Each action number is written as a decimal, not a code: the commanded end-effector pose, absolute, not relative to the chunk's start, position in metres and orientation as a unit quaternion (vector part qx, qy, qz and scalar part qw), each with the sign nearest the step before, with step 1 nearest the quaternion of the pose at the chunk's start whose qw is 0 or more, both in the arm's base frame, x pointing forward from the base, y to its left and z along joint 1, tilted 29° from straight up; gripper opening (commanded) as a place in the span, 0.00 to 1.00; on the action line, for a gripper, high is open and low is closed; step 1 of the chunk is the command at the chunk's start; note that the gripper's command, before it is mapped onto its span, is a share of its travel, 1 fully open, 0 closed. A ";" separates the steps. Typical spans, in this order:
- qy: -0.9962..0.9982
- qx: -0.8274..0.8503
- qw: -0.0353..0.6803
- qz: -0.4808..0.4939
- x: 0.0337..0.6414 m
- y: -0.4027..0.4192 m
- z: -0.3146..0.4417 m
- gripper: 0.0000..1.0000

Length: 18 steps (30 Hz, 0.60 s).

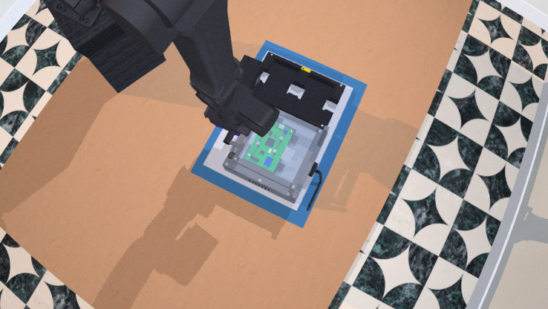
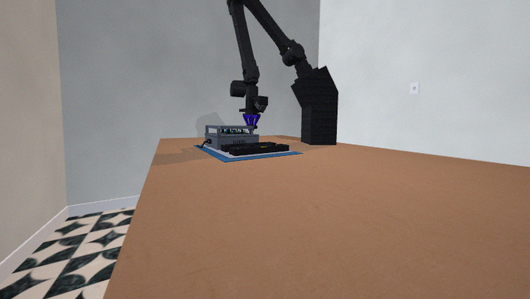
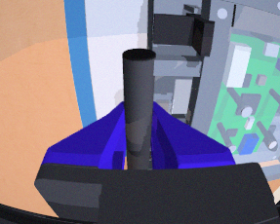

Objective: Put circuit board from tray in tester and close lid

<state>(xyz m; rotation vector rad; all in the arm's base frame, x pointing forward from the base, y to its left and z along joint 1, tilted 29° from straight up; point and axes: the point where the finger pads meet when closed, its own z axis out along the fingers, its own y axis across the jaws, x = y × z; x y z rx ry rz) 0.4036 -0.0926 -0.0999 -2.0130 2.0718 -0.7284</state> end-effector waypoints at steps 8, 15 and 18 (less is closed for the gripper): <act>0.695 -0.673 0.076 -0.240 0.412 -0.103 -0.114 0.00; 0.696 -0.674 0.072 -0.236 0.408 -0.102 -0.112 0.00; 0.696 -0.675 0.071 -0.234 0.406 -0.101 -0.111 0.00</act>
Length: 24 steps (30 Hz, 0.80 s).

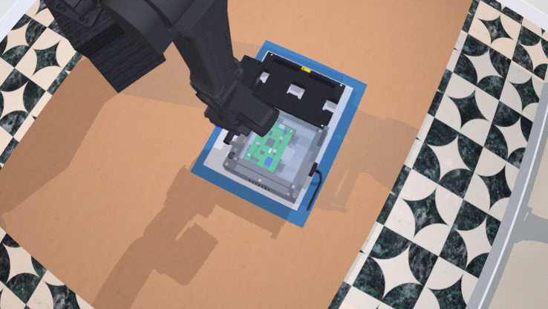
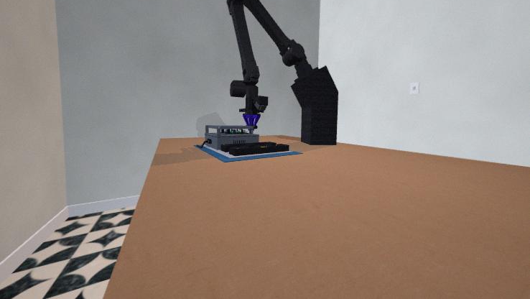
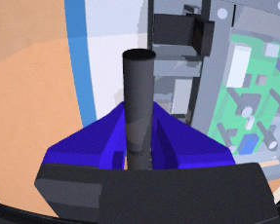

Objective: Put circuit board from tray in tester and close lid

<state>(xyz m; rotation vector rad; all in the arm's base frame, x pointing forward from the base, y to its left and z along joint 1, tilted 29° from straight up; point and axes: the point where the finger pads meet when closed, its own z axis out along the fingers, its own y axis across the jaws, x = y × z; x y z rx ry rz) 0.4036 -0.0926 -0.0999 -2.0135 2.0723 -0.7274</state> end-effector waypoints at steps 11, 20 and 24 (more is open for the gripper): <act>0.697 -0.675 0.069 -0.232 0.402 -0.100 -0.106 0.00; 0.697 -0.674 0.070 -0.233 0.401 -0.100 -0.102 0.00; 0.697 -0.673 0.072 -0.237 0.403 -0.100 -0.098 0.00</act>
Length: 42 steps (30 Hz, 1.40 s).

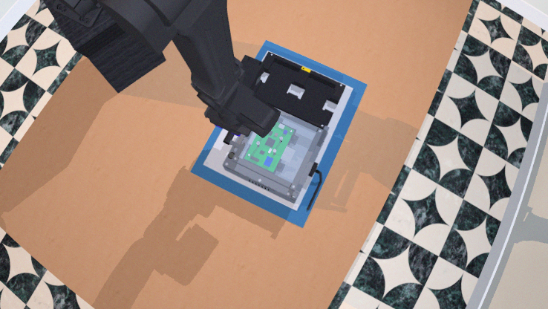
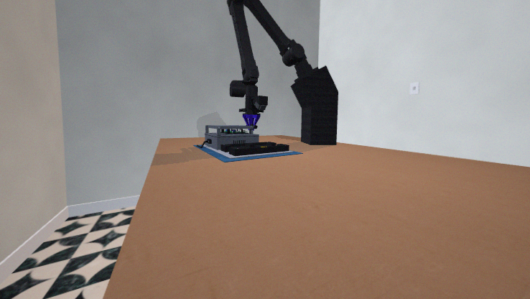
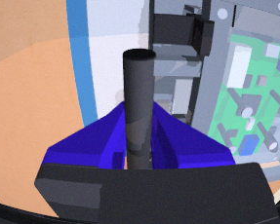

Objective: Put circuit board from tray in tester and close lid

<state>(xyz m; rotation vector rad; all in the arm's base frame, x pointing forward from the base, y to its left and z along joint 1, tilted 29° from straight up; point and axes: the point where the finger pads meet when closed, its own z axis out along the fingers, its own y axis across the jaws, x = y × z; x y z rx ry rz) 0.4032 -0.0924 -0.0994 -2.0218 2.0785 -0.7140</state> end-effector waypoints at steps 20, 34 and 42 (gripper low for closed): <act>0.697 -0.672 0.074 -0.240 0.405 -0.100 -0.095 0.00; 0.697 -0.670 0.077 -0.243 0.405 -0.100 -0.094 0.48; 0.697 -0.669 0.078 -0.245 0.406 -0.100 -0.094 0.48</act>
